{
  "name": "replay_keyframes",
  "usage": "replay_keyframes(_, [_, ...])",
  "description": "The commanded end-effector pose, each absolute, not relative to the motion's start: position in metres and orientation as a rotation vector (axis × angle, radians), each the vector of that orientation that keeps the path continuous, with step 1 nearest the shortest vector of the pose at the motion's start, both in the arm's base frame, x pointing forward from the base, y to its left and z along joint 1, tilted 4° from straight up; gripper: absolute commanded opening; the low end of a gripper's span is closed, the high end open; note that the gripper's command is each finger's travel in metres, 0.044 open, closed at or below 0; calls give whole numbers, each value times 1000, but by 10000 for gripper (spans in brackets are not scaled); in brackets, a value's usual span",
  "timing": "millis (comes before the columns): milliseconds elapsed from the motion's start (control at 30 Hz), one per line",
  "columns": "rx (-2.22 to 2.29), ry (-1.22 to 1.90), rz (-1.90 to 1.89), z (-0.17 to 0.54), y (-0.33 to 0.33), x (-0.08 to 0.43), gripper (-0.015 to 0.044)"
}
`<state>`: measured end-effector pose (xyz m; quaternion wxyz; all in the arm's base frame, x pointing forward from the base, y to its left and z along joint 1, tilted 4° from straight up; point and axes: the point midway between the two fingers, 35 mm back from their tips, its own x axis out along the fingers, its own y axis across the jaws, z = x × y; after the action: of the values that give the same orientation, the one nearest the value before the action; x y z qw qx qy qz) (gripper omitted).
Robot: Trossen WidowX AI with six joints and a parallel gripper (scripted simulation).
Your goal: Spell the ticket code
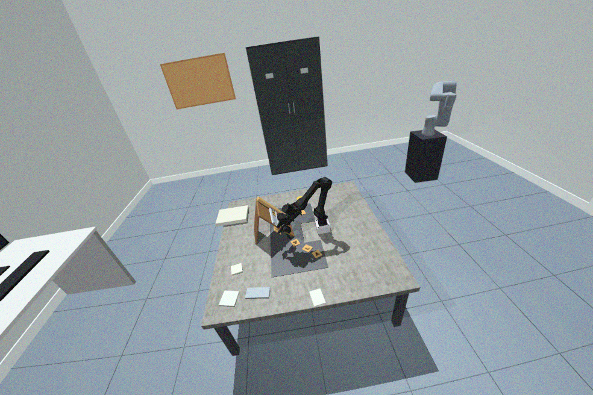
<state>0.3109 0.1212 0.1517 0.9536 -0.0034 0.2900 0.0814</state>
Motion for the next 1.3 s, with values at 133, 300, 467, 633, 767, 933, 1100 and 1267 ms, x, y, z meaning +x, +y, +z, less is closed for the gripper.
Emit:
replay_keyframes(133, [-10,591,168,151,117,311,0])
replay_keyframes(300, [-10,591,168,151,114,312,0])
replay_keyframes(467, [-11,591,168,151,112,312,0])
replay_keyframes(633, [-11,591,168,150,109,312,0])
replay_keyframes(767, [-11,591,168,150,107,313,0])
replay_keyframes(933, [-11,591,167,150,105,313,0])
replay_keyframes(1100, [-12,591,167,150,102,314,0])
replay_keyframes(1267, [-12,591,167,150,100,314,0])
